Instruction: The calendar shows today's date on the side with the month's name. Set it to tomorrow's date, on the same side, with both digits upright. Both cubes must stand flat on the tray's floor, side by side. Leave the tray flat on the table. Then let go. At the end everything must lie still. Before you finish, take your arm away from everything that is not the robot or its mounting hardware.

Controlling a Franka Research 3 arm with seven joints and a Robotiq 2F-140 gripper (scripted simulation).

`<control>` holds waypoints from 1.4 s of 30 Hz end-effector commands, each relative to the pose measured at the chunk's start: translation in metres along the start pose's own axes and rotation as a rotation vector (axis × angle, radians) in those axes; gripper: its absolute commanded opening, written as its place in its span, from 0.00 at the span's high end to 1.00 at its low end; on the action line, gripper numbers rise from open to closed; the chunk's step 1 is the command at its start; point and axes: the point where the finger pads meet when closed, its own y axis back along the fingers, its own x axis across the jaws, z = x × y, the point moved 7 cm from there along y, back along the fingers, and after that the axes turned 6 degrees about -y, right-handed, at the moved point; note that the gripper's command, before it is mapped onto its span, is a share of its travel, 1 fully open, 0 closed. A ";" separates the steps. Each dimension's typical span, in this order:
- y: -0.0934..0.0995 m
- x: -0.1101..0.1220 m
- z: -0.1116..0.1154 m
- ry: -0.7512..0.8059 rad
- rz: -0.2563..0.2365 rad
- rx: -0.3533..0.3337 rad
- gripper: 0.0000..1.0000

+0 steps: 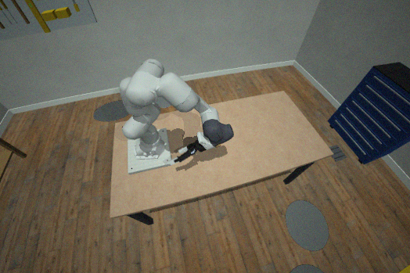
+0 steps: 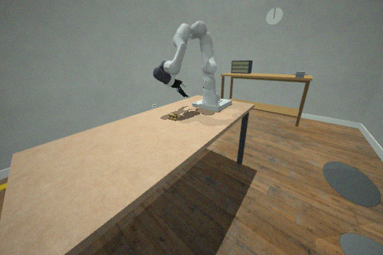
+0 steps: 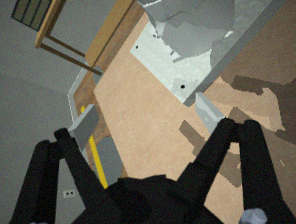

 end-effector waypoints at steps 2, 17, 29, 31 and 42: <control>0.020 0.031 0.007 -0.131 0.112 -0.096 0.00; 0.085 0.086 0.004 -0.296 0.379 -0.257 0.00; 0.144 0.122 -0.009 -0.419 0.614 -0.350 0.00; 0.150 0.124 -0.010 -0.429 0.635 -0.356 0.00; 0.207 0.148 -0.031 -0.531 0.868 -0.407 0.00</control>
